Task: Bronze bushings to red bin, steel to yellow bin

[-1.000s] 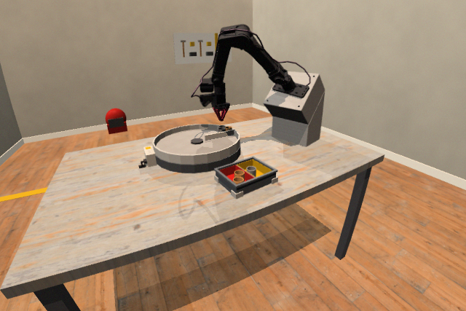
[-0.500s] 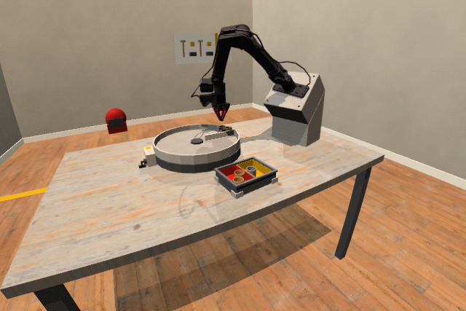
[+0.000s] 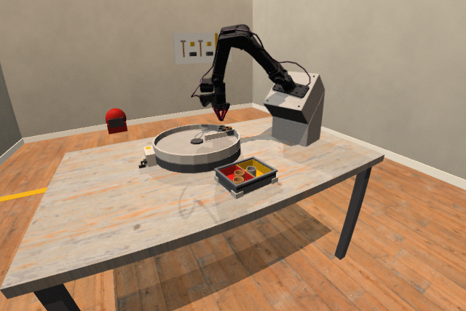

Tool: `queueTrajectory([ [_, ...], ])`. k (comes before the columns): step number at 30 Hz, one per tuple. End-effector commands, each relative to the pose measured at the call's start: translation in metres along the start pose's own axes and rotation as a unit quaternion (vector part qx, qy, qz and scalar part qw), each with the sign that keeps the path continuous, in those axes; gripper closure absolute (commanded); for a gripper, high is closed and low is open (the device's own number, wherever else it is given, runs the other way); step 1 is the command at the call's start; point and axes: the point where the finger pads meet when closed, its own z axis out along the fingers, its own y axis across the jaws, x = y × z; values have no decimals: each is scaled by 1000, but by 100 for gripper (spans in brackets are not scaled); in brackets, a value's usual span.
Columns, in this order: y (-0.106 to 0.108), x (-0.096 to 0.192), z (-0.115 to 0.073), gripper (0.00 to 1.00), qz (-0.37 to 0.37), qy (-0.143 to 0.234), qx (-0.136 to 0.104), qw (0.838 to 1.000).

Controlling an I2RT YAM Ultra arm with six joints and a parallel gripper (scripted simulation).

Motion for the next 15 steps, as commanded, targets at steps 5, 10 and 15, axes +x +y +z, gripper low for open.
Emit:
queueTrajectory([
  [5, -12, -7, -8, 86, 1, -13, 8, 1000],
  [10, -11, -8, -9, 86, 1, -14, 9, 1000],
  [15, -11, -8, -9, 86, 1, -14, 9, 1000],
])
